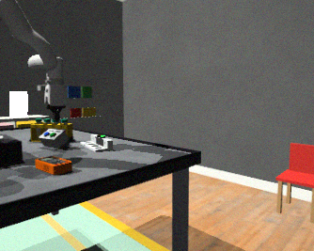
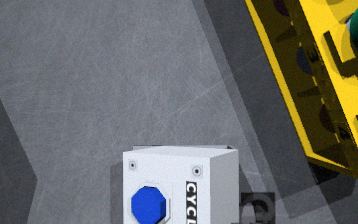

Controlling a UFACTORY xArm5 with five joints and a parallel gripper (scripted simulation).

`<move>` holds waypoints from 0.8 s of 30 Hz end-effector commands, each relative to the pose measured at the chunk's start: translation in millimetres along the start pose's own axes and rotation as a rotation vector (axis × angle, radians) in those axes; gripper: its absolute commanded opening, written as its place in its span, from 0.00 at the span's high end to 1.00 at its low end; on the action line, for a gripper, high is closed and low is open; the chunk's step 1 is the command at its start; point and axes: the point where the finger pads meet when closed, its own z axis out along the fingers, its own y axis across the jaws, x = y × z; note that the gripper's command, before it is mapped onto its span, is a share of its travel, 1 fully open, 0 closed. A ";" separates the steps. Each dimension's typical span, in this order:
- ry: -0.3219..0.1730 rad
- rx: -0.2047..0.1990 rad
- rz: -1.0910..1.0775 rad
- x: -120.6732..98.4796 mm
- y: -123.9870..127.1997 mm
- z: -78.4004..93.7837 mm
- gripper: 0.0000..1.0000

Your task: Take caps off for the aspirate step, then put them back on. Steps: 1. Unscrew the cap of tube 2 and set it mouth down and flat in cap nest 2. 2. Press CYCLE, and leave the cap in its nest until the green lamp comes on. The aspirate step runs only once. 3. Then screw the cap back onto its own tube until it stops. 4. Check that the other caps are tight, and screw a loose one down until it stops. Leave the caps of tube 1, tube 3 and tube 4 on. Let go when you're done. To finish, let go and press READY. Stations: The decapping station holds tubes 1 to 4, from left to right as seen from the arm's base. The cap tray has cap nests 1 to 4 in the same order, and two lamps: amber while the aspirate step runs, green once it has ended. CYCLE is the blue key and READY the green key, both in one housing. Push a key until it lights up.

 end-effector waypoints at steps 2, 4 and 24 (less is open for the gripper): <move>-0.004 -0.012 -0.001 -16.1 -20.1 9.1 1.00; -0.004 -0.012 -0.001 -24.9 -32.7 15.9 1.00; -0.004 -0.011 -0.001 -39.6 -53.7 36.3 1.00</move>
